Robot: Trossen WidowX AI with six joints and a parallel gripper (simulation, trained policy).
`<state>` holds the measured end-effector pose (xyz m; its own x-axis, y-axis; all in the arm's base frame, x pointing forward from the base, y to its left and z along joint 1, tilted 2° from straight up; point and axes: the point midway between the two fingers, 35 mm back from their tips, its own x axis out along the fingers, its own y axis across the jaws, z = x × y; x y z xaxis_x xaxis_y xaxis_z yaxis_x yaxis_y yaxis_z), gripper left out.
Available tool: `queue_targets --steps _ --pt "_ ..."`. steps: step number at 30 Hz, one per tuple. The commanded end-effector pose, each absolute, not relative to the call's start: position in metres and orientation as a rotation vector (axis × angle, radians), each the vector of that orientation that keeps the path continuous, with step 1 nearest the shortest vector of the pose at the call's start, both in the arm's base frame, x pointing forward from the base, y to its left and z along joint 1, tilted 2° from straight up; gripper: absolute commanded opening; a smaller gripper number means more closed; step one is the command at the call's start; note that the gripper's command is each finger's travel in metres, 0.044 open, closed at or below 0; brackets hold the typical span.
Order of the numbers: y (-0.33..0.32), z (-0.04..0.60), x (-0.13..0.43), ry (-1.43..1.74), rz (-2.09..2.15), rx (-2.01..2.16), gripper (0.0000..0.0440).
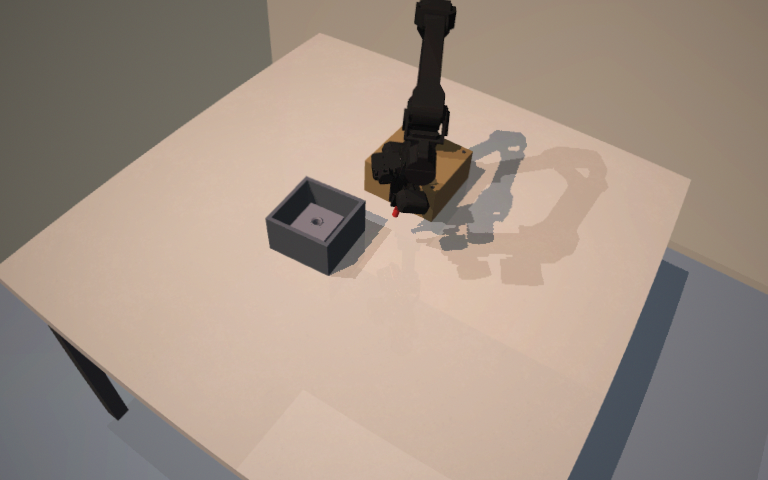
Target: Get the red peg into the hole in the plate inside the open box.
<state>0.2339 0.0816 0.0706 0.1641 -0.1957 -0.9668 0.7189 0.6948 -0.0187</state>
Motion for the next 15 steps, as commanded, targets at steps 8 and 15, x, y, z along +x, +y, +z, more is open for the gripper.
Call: queue_targets --steps 8,15 --pt "0.051 0.098 0.265 1.192 -0.727 0.539 0.0000" --pt "0.025 0.103 0.281 1.176 -0.769 0.578 0.0000"
